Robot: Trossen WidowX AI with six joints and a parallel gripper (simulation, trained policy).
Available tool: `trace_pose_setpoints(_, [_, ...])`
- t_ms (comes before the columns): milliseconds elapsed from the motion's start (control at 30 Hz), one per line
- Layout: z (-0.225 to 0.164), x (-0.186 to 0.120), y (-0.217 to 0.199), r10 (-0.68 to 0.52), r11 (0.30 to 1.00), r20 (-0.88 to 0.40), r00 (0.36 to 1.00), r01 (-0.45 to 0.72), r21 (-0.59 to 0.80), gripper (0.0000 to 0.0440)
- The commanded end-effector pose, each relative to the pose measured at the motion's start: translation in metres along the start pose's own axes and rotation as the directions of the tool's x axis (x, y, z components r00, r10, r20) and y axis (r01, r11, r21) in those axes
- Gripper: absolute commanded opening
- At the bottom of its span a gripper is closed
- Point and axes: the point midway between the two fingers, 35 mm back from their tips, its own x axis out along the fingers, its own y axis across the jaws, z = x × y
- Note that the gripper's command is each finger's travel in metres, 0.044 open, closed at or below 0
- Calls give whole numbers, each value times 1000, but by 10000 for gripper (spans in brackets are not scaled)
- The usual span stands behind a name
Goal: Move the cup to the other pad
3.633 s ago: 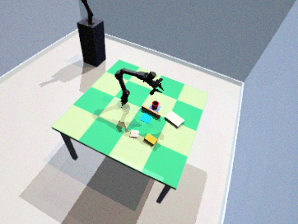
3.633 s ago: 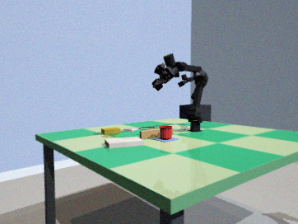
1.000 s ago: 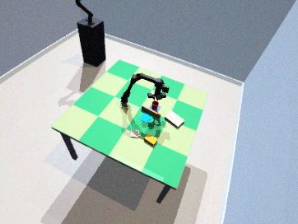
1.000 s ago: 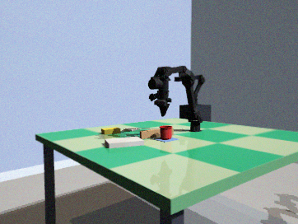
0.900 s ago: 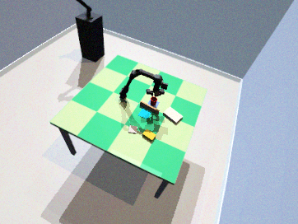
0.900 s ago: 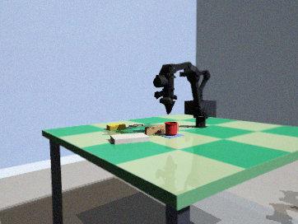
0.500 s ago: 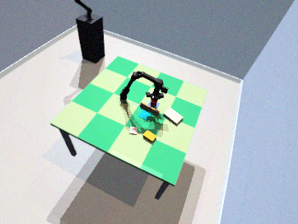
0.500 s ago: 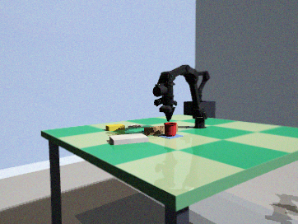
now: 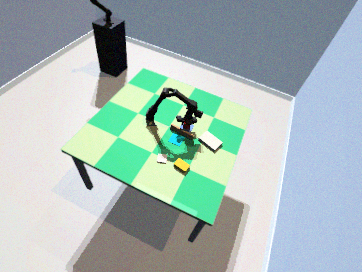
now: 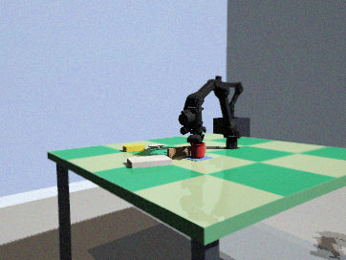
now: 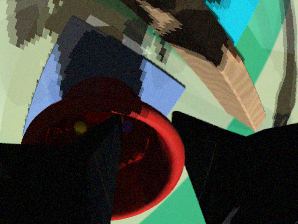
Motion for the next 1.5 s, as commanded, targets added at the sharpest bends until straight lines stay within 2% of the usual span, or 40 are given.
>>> trace_pose_setpoints(0, [-3, 19, -1, -20, 999, -9, 1000, 20, -38, 123])
trace_pose_setpoints(167, [-1, 24, -1, -12, 997, 1, 1000, 13, -73, 23])
trace_pose_setpoints(267, [1, 21, -2, -2, 997, 10, 1000, 3, -83, 0])
trace_pose_setpoints(800, [7, -12, -9, 61, 997, 28, 998, -60, -40, 0])
trace_pose_setpoints(1467, [40, -71, -32, 179, 973, 79, 981, -188, 132, 0])
